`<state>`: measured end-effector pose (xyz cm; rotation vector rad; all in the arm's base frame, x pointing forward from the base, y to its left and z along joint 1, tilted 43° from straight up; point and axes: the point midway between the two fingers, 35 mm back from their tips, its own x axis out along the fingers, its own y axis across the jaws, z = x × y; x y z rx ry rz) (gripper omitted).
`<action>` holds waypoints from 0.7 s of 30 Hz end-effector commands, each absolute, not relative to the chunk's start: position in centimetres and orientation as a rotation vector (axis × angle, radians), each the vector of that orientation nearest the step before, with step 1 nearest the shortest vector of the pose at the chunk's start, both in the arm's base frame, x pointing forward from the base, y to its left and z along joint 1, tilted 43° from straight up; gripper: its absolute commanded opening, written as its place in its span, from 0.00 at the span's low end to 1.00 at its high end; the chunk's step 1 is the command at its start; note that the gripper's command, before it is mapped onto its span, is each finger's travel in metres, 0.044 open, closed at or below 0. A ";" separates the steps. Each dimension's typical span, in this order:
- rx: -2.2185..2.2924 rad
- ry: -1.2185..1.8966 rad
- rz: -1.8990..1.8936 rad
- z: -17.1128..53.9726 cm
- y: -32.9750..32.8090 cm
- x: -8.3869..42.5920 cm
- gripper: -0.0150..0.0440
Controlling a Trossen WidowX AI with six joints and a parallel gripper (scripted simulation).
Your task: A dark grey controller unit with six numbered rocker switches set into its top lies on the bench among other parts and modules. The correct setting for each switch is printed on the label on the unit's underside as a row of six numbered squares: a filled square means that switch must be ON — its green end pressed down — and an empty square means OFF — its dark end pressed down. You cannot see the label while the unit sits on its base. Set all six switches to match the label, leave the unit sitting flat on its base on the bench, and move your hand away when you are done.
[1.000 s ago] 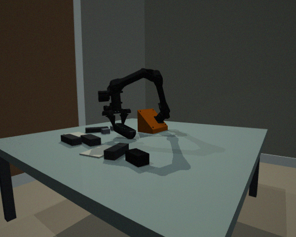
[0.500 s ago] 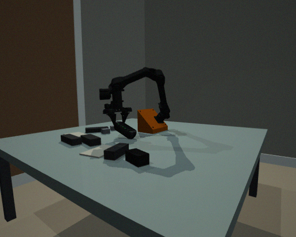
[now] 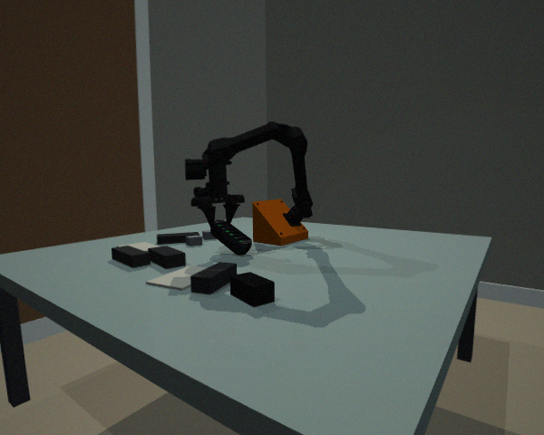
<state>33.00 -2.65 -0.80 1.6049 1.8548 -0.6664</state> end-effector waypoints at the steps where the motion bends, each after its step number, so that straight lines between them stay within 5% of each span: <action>1: 1.603 1.849 -0.680 -0.3 -2.6 32.9 0.82; 21: 1.577 1.820 -0.708 1.4 -2.3 32.9 0.82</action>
